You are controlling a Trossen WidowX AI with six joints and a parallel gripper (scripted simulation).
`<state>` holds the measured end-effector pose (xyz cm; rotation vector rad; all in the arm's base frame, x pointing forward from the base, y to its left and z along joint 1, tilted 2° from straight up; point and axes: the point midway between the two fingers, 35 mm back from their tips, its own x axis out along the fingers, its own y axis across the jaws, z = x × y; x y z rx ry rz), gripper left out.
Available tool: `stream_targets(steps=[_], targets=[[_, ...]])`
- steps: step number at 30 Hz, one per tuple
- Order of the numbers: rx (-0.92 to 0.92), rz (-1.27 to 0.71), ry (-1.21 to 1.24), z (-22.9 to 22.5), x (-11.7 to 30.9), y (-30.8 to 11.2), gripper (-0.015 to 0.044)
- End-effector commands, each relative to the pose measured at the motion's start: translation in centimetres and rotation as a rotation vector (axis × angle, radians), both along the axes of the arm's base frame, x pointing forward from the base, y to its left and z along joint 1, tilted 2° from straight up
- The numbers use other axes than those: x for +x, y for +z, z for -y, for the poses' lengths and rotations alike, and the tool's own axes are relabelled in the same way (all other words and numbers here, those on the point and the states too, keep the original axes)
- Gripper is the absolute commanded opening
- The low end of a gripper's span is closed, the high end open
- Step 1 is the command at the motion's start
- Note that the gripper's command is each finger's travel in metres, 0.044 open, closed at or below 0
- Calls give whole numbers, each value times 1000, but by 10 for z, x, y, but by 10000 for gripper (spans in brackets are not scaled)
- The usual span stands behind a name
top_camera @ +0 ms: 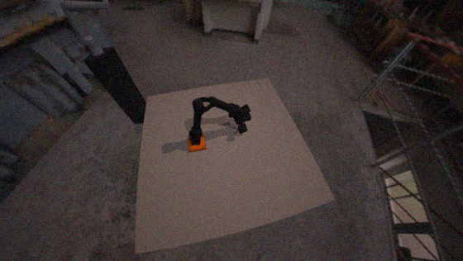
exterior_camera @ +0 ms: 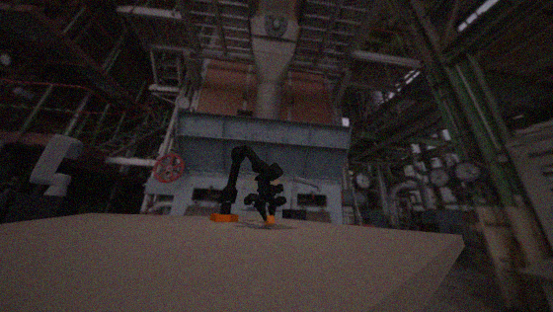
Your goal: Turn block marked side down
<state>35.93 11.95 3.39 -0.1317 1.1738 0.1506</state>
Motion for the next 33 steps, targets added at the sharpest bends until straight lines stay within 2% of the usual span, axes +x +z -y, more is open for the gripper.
stream_targets(steps=[1,12,33], targets=[[9,61,0,1,0,4,0],[30,157,-1,2,-4,5,0],[85,464,14,-2,7,-26,0]])
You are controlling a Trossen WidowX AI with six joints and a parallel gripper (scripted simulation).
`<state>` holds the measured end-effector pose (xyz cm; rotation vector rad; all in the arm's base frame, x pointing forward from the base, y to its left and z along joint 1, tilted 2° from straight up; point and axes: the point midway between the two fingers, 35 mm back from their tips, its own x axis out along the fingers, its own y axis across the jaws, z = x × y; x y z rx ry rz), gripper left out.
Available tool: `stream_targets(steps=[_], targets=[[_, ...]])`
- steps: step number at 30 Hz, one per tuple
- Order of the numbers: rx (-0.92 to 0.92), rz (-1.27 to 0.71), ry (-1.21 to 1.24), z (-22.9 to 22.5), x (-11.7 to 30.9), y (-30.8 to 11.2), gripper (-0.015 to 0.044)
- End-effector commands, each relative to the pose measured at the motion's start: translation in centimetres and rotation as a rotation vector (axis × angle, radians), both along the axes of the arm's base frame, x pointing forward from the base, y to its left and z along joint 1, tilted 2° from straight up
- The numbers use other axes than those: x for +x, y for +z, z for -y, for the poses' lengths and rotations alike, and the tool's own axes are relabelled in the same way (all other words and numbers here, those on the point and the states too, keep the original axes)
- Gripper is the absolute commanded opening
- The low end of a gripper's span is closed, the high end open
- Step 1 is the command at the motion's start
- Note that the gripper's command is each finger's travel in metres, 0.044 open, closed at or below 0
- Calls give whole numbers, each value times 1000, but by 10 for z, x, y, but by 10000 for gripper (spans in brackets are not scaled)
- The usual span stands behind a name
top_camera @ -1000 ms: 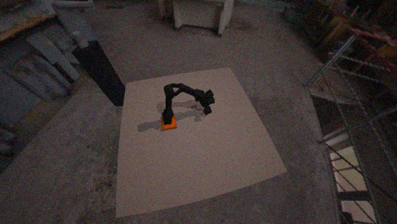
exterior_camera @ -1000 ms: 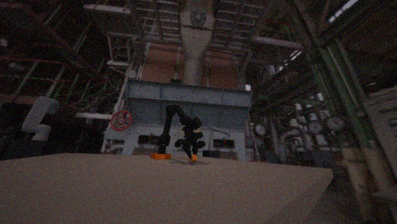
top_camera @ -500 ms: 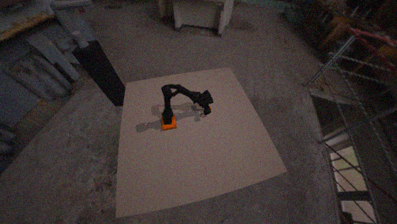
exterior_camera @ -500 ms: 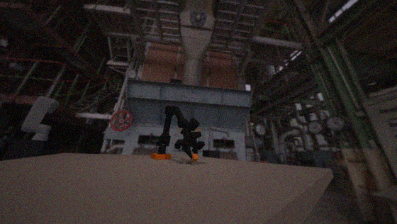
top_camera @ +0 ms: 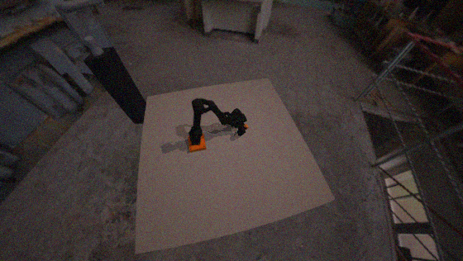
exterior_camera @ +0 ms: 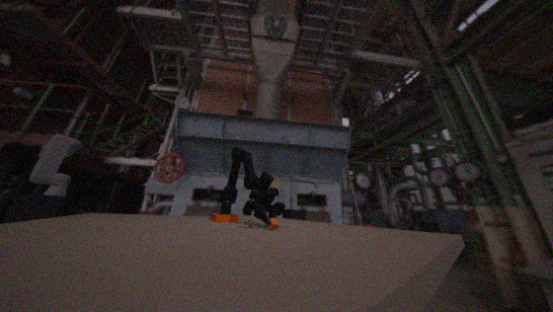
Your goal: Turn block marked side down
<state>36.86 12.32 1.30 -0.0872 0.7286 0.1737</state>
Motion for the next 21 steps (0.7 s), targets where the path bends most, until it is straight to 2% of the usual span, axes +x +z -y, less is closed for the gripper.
stream_targets(steps=[1,13,21], targets=[[-1,41,0,2,-2,-6,0],[35,216,-1,6,-14,-4,0],[41,245,-1,7,-15,-3,0]])
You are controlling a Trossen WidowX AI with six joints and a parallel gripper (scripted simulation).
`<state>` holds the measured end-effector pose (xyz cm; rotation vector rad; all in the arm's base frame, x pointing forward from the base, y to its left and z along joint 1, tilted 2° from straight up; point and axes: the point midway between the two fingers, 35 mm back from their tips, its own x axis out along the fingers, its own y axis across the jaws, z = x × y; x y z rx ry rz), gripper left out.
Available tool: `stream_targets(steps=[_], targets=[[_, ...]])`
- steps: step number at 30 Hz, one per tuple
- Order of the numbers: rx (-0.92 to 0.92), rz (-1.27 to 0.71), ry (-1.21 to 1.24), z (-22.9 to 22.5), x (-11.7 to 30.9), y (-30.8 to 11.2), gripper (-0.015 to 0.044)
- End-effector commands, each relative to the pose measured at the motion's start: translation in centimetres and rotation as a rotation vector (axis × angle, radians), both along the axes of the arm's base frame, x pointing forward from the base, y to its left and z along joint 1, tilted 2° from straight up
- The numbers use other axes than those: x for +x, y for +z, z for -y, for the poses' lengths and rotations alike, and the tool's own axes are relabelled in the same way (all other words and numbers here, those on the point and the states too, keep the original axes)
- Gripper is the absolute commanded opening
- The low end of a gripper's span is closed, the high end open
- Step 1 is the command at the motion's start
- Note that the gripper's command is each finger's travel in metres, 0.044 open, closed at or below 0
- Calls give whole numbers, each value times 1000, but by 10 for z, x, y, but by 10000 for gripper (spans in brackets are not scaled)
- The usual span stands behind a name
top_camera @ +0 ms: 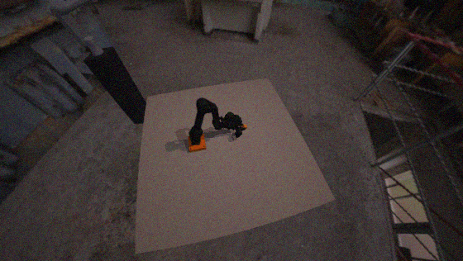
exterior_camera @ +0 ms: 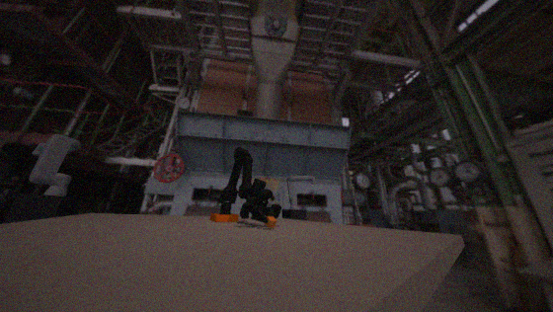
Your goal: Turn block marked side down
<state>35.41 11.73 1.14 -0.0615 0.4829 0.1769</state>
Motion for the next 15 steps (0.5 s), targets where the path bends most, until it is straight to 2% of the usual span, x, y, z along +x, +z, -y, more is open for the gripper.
stream_targets(steps=[1,11,15], targets=[[-7,3,-2,1,-1,-2,0],[-7,3,-2,1,-1,-2,0],[-7,3,-2,1,-1,-2,105]])
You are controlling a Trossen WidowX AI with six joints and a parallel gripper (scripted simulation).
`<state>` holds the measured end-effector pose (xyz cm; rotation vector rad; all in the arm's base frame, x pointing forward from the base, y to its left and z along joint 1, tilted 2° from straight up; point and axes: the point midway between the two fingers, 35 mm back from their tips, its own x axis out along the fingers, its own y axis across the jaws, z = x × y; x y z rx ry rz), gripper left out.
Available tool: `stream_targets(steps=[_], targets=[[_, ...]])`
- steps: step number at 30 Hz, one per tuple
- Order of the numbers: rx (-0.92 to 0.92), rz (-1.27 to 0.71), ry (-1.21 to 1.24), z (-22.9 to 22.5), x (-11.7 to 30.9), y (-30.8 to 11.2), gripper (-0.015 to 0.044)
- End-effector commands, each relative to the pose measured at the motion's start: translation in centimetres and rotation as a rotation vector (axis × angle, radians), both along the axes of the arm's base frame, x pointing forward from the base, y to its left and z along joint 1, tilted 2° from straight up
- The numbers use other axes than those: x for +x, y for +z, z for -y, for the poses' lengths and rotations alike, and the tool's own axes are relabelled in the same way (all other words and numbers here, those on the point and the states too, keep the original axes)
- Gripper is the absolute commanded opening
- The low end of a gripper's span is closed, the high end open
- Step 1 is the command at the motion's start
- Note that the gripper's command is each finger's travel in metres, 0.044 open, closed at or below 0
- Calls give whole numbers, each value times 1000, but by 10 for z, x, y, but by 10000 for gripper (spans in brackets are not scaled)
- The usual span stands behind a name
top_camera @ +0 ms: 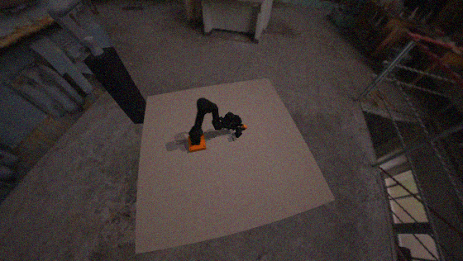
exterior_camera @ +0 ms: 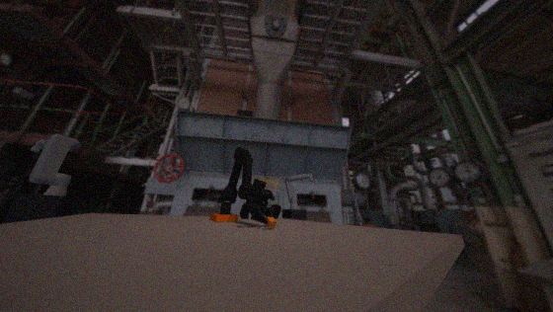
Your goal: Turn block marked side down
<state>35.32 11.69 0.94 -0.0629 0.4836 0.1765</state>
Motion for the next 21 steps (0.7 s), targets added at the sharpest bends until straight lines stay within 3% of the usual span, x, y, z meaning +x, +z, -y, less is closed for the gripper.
stream_targets(steps=[1,13,21], targets=[[-5,3,-2,1,0,0,131],[-5,3,-2,1,0,0,440],[-5,3,-2,1,0,0,440]])
